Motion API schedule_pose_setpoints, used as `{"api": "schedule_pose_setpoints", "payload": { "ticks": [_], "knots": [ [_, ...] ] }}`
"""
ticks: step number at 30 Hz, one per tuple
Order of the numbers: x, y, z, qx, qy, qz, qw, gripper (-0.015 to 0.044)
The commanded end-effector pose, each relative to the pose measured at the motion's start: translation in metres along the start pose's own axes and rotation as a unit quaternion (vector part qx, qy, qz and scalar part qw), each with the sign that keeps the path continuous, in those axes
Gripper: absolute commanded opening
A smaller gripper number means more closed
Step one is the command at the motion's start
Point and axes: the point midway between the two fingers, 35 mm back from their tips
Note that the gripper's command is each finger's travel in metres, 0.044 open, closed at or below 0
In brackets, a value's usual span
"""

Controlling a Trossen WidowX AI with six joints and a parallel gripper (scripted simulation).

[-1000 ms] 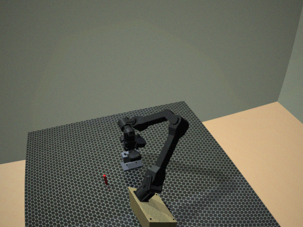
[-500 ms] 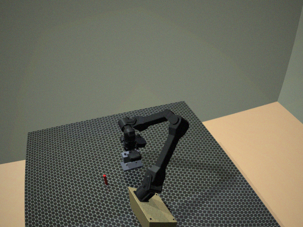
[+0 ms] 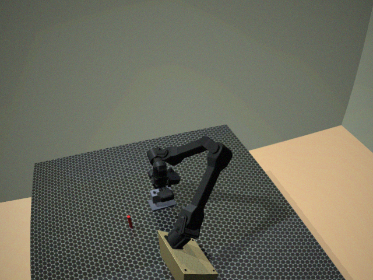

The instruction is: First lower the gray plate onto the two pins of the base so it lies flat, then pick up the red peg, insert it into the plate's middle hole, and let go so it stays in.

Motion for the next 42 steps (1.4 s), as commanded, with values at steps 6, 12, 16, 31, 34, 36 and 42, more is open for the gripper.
{"api": "schedule_pose_setpoints", "payload": {
  "ticks": [6,12,16,31,34,36,42],
  "knots": [
    [0.015,-0.002,0.000,-0.004,-0.001,-0.004,1.000,0.0000],
    [0.023,-0.002,0.000,-0.004,-0.002,-0.004,1.000,0.0000],
    [0.023,-0.002,0.000,-0.004,-0.002,-0.004,1.000,0.0000],
    [0.019,-0.001,0.000,-0.003,-0.002,0.000,1.000,0.0210],
    [0.019,-0.001,0.000,-0.003,-0.002,0.000,1.000,0.0289],
    [0.019,-0.001,0.000,-0.003,-0.002,0.000,1.000,0.0341],
    [0.019,-0.001,0.000,-0.003,-0.002,0.000,1.000,0.0440]
  ]
}}
Point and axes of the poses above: the point midway between the two fingers, 35 mm back from their tips, its own x axis out along the fingers, its own y axis across the jaws, z = x × y, and after that the axes turned 8 degrees about -x, right-handed
